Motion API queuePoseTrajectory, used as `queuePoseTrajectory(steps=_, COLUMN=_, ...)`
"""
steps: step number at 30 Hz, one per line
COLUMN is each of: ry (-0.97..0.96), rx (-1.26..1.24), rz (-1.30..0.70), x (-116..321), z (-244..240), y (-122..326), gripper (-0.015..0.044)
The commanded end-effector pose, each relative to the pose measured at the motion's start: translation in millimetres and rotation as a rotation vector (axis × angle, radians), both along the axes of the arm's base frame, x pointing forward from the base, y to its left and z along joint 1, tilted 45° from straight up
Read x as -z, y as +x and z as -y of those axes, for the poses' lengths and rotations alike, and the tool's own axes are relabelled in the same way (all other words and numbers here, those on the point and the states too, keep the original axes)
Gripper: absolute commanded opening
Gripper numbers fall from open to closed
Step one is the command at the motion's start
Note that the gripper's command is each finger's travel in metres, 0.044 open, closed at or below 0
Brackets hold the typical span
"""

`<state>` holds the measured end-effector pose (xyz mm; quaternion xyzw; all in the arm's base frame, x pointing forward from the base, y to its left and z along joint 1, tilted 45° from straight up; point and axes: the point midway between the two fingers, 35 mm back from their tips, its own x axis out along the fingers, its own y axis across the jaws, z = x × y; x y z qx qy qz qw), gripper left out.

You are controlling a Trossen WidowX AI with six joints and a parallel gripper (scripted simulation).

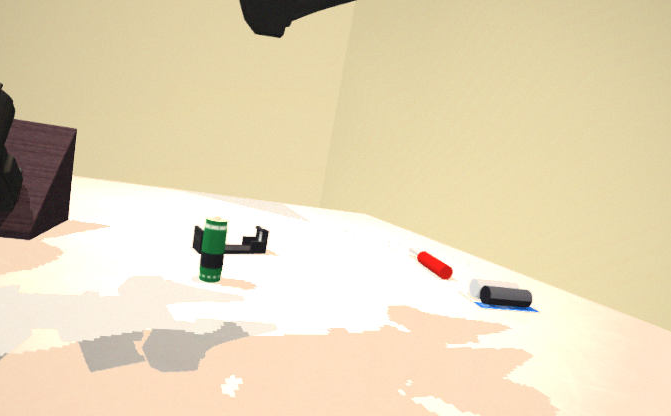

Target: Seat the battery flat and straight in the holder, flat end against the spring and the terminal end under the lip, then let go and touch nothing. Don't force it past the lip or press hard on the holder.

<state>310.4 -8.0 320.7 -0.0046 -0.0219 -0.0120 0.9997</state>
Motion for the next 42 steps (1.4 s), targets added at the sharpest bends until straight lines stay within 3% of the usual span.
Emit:
queuePoseTrajectory(steps=1, ry=-0.003, rx=0.006, rz=-0.016, x=2.2, z=0.8, y=1.7, gripper=0.0374)
queuePoseTrajectory(steps=8, ry=-0.211, rx=0.180, rz=-0.646, x=86.8, z=28.4, y=30.1, gripper=0.0190)
queuePoseTrajectory(steps=15, ry=-0.610, rx=0.224, rz=-1.344, x=141.0, z=56.3, y=1.8, gripper=0.0006)
queuePoseTrajectory(steps=20, ry=-0.970, rx=0.136, rz=-1.798, x=137.8, z=73.8, y=-21.7, gripper=0.0000)
queuePoseTrajectory(steps=34, ry=-1.024, rx=0.115, rz=-1.857, x=135.8, z=76.7, y=-23.6, gripper=0.0000)
queuePoseTrajectory(steps=42, ry=-1.022, rx=0.115, rz=-1.855, x=171.0, z=110.9, y=-27.1, gripper=0.0000)
